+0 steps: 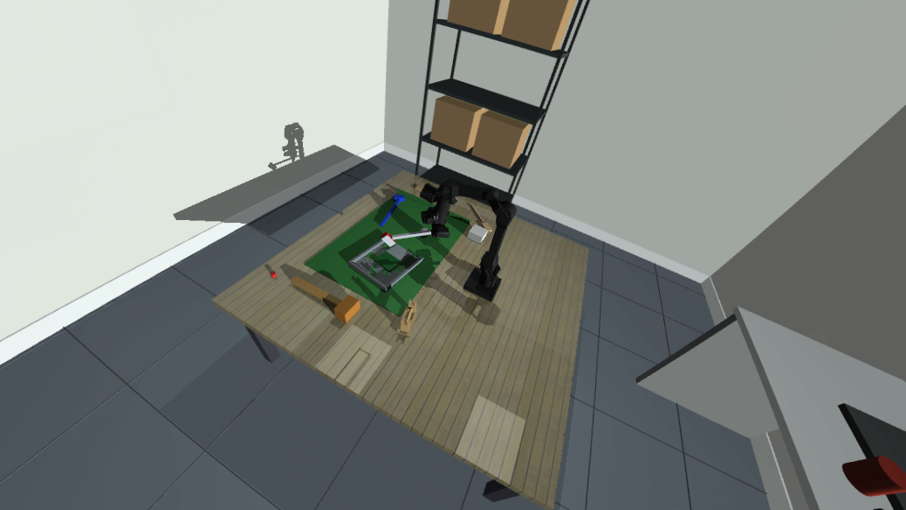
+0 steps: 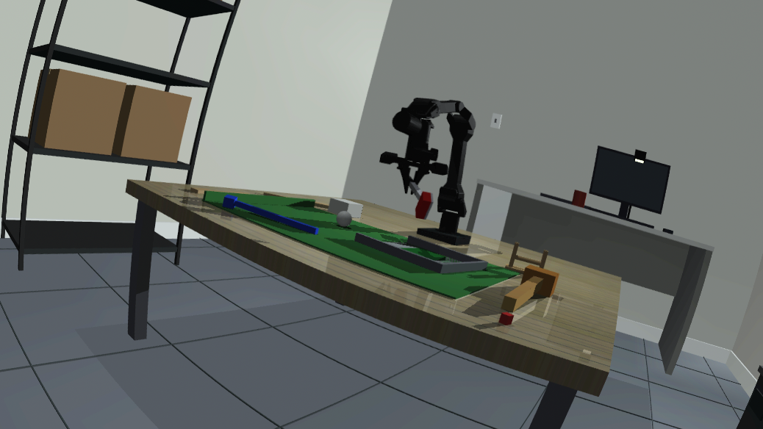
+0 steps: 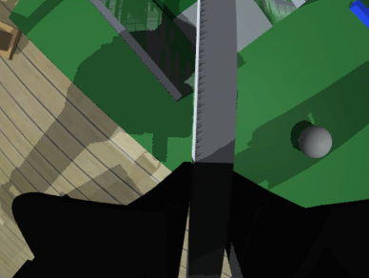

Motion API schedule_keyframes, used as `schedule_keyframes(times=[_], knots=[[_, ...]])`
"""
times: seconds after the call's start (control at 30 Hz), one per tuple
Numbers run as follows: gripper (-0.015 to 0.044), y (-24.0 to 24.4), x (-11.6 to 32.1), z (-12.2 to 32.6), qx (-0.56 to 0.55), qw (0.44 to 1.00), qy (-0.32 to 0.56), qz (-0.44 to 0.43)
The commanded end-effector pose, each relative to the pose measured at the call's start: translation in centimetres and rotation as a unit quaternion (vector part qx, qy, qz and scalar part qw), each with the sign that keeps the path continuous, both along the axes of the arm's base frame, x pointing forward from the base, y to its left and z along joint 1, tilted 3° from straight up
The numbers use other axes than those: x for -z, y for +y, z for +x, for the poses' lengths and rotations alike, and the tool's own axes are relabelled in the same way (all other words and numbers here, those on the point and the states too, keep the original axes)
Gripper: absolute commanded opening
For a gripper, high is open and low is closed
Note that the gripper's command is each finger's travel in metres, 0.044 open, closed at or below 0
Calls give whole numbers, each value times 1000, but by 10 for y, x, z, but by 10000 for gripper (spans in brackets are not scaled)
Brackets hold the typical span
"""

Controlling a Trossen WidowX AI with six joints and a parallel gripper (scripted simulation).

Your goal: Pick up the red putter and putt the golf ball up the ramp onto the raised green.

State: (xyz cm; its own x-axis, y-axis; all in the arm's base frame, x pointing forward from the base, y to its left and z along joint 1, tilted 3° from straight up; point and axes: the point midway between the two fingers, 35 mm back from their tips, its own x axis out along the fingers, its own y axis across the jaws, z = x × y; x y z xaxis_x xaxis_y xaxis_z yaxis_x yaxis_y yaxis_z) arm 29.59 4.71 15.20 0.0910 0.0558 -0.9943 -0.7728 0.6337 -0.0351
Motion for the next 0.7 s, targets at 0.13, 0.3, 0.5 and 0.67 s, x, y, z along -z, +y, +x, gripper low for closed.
schedule_keyframes(times=[0.13,0.3,0.5,0.67], knots=[[0,-45,-4,-4,103,995,3,-9],[0,-71,-6,-9,166,986,6,-13],[0,-102,-9,-18,240,971,9,-19],[0,-127,-11,-29,300,953,12,-23]])
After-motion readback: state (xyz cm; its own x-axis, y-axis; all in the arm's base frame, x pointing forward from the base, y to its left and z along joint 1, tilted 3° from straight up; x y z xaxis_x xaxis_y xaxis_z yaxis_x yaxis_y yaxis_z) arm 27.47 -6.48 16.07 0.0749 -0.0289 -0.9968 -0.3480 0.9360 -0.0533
